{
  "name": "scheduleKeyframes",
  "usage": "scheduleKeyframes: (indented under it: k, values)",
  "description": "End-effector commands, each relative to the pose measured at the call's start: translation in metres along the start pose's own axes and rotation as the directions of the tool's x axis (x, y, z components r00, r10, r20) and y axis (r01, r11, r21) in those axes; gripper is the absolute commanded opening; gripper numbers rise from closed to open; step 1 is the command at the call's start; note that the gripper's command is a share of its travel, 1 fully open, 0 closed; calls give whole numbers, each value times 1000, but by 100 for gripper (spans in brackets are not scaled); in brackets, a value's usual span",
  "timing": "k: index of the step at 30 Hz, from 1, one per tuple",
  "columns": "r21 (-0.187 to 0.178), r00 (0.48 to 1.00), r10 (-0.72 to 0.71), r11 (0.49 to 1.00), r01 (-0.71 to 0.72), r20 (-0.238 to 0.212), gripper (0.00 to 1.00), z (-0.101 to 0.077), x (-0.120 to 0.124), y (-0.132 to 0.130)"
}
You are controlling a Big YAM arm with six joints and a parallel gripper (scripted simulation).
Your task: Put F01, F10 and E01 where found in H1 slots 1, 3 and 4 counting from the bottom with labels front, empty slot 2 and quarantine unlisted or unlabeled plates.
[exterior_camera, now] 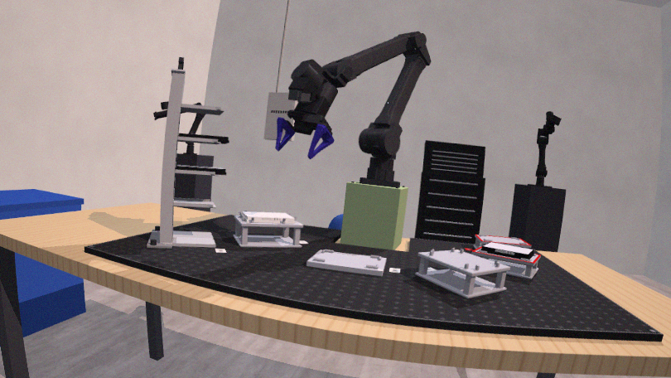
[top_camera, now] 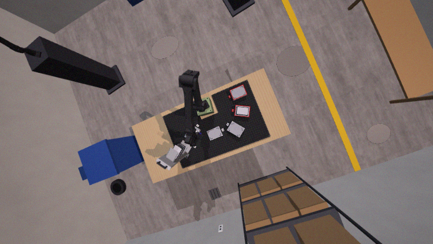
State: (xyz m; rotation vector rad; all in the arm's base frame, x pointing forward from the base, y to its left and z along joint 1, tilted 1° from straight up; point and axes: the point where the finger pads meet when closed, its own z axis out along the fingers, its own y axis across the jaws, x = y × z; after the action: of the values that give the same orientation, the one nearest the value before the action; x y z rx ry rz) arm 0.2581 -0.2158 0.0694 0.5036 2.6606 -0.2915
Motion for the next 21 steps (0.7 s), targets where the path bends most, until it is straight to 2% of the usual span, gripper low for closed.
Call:
scheduleKeyframes:
  k: [1, 12, 14, 21]
  values:
    - [-8, 994, -104, 995, 104, 32, 100, -10, -43, -2]
    - [-107, 946, -322, 943, 316, -46, 100, 3, -70, 21]
    - [-107, 946, -322, 943, 316, -46, 100, 3, -70, 21]
    - [-176, 886, -456, 882, 437, -84, 100, 10, -88, 35]
